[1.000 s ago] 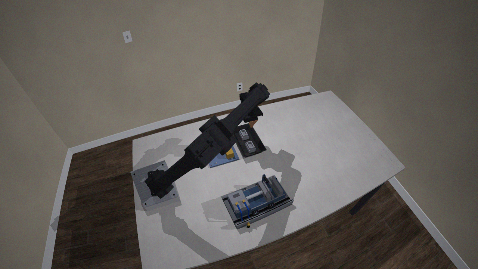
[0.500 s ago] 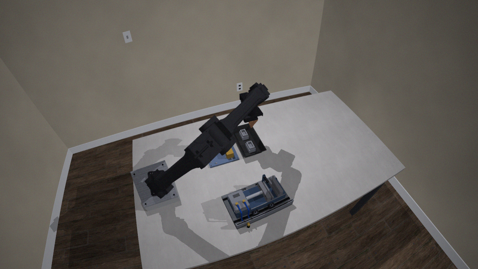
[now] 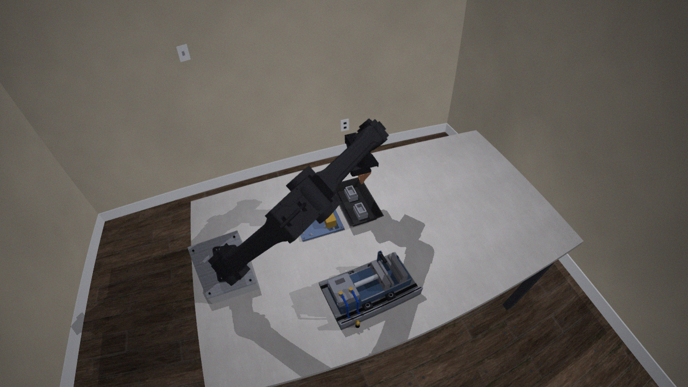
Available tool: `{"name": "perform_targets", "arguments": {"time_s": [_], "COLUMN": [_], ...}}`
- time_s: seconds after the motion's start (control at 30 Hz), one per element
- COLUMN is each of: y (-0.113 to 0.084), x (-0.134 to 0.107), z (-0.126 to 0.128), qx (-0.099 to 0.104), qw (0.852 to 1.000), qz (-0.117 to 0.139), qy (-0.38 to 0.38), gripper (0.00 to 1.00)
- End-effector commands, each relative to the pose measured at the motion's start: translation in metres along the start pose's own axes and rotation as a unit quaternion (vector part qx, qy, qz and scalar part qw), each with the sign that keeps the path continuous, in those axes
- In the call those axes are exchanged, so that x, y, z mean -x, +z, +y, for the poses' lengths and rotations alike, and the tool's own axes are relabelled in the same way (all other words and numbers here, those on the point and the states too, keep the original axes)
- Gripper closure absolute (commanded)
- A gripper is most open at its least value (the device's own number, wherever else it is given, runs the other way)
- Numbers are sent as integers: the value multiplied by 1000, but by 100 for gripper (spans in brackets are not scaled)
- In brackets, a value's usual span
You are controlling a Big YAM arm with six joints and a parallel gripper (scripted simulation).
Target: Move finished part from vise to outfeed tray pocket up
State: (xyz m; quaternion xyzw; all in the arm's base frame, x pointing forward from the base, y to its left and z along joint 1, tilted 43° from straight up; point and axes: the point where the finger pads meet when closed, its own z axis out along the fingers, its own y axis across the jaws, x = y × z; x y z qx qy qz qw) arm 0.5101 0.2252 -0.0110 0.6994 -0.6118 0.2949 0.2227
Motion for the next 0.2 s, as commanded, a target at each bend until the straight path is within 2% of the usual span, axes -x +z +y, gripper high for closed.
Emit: {"name": "perform_targets", "arguments": {"time_s": [0.0, 0.17], "y": [-21, -21], "x": [5, 5], "z": [-9, -9], "qx": [-16, -16], "qw": [1000, 1000], "qz": [-9, -9], "qy": [7, 7], "gripper": [100, 100]}}
